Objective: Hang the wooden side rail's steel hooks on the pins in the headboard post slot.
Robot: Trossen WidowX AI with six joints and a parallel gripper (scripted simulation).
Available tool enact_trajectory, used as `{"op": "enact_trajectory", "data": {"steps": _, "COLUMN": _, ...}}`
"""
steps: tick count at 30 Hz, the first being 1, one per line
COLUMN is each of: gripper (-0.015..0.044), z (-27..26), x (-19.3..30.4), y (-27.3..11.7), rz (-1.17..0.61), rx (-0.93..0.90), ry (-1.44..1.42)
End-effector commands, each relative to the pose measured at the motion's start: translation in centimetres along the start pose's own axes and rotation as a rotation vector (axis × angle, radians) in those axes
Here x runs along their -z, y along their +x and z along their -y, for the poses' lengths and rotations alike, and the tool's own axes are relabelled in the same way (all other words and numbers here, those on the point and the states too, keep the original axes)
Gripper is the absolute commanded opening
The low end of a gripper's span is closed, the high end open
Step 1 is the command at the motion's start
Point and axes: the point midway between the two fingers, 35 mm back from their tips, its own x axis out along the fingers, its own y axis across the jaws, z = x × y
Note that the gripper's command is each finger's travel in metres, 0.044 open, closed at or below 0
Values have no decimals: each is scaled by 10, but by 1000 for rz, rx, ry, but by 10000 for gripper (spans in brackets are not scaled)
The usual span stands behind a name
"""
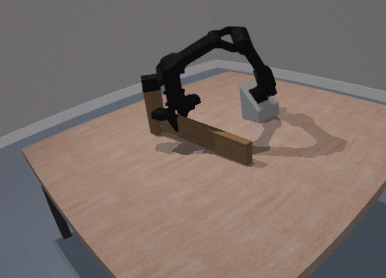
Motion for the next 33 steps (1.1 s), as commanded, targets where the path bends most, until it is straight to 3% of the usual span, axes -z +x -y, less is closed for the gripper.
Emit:
{"op": "enact_trajectory", "data": {"steps": 1, "gripper": 0, "z": 0, "x": 4, "y": -4, "rz": -9, "rx": 6, "ry": -5}}
{"op": "enact_trajectory", "data": {"steps": 33, "gripper": 0, "z": 1, "x": 7, "y": -5, "rz": -10, "rx": 6, "ry": -6}}
